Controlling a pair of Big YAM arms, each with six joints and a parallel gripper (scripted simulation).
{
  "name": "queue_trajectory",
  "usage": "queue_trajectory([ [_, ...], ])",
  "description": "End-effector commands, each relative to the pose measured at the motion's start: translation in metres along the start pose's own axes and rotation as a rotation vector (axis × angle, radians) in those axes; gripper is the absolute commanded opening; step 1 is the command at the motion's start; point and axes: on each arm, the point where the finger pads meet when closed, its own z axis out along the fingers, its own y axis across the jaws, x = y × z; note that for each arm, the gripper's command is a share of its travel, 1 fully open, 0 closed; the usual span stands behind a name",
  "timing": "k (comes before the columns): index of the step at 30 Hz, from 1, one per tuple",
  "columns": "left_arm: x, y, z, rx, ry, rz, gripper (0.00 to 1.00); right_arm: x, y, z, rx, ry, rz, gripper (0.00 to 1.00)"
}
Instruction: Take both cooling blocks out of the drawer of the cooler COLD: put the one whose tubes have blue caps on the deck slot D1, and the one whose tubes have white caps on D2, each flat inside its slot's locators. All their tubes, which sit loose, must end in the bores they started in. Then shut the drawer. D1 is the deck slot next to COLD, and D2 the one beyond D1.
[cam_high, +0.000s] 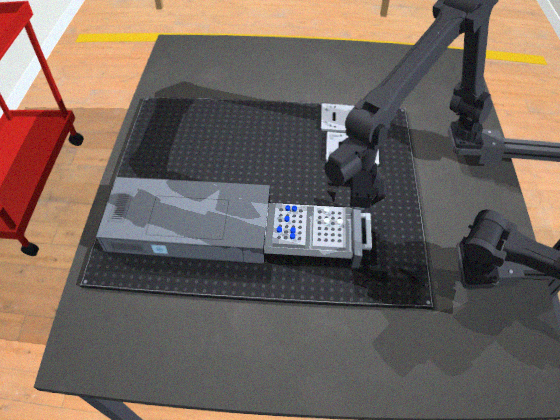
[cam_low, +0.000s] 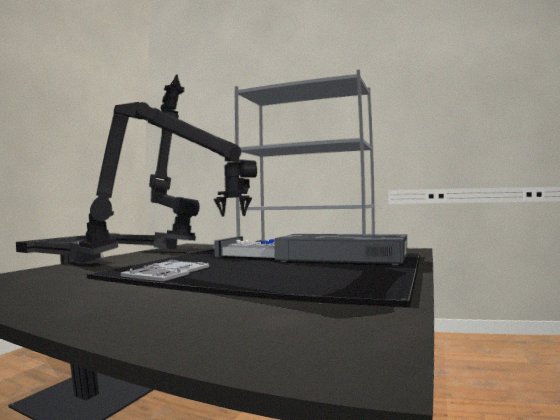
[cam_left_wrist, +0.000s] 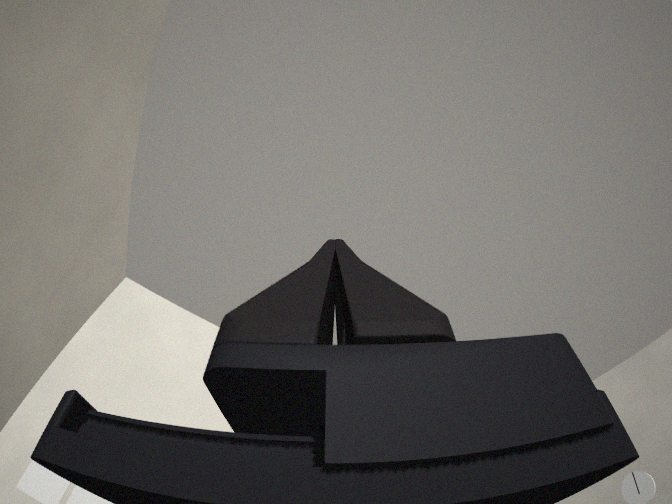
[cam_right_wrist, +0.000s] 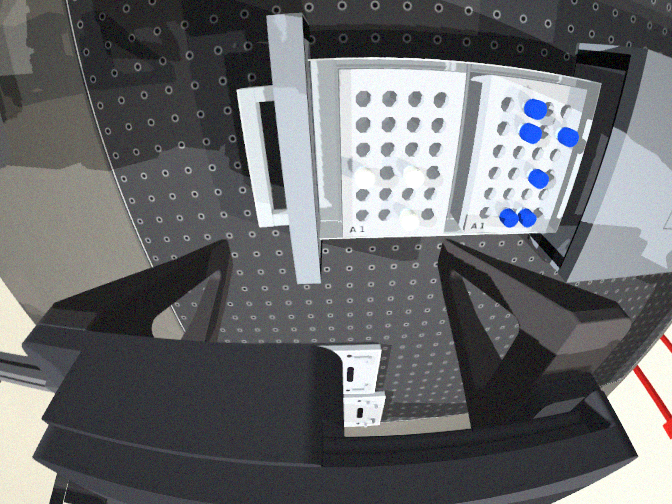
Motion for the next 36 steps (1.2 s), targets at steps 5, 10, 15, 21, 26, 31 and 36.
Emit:
queue_trajectory([
  [5,0.023,-0.002,0.008,0.001,0.034,0.008,0.00,-0.016,-0.049,-0.032,0.017,-0.023,-0.025,1.00],
  [10,0.023,-0.002,0.008,0.001,0.034,0.008,0.00,-0.016,-0.060,-0.037,0.018,-0.023,-0.025,1.00],
  [15,0.023,-0.002,0.008,0.001,0.034,0.008,0.00,-0.015,-0.078,-0.046,0.019,-0.022,-0.025,1.00],
  [21,0.023,-0.002,0.008,0.001,0.034,0.008,0.00,-0.015,-0.100,-0.056,0.021,-0.021,-0.025,1.00],
  [26,0.023,-0.002,0.008,0.001,0.034,0.008,0.00,-0.015,-0.111,-0.061,0.022,-0.020,-0.025,1.00],
  [31,0.023,-0.002,0.008,0.001,0.034,0.008,0.00,-0.014,-0.121,-0.066,0.022,-0.020,-0.025,1.00],
  [36,0.023,-0.002,0.008,0.001,0.034,0.008,0.00,-0.026,-0.111,-0.068,0.025,-0.022,-0.050,1.00],
])
